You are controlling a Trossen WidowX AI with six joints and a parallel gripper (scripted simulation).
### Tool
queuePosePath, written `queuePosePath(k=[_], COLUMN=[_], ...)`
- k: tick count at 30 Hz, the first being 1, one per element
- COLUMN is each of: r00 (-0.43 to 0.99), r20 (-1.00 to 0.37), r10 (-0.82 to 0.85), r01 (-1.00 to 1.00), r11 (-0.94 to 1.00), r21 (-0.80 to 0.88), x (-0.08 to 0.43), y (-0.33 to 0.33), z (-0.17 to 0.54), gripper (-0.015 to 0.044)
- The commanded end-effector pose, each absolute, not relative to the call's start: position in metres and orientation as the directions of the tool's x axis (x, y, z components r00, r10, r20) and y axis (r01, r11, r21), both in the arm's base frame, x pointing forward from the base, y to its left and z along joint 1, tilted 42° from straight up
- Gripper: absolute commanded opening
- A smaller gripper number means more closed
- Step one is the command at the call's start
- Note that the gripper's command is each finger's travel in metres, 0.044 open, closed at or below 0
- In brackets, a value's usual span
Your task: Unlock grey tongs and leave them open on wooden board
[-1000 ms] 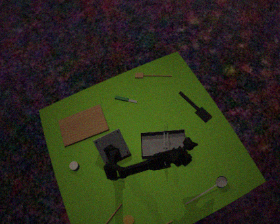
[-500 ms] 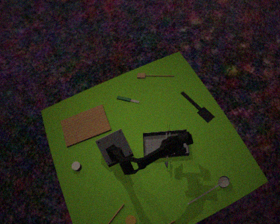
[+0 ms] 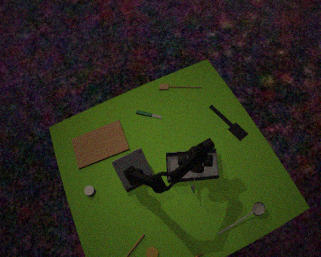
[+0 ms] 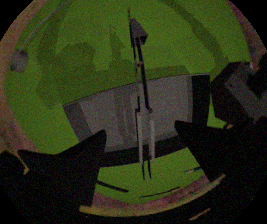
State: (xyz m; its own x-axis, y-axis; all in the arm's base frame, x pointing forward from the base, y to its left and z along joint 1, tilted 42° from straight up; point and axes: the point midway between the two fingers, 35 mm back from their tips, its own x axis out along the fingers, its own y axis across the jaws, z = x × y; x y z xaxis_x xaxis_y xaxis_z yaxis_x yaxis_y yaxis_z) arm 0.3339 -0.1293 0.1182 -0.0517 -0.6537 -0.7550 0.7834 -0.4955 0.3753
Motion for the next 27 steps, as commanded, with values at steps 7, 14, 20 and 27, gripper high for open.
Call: queuePosePath(k=[7,14,20,27], r00=[-0.067,-0.067,-0.066,-0.066], r20=[-0.748,-0.748,-0.748,-0.748], r10=[-0.66,-0.66,-0.66,-0.66], r01=[0.778,0.778,0.777,0.777], r11=[-0.504,-0.504,-0.504,-0.504], r21=[0.376,0.376,0.376,0.376], x=[0.335,0.335,0.335,0.335], y=[-0.124,-0.127,-0.134,-0.141], z=[0.111,0.107,0.099,0.091], gripper=[0.044,0.044,0.044,0.044])
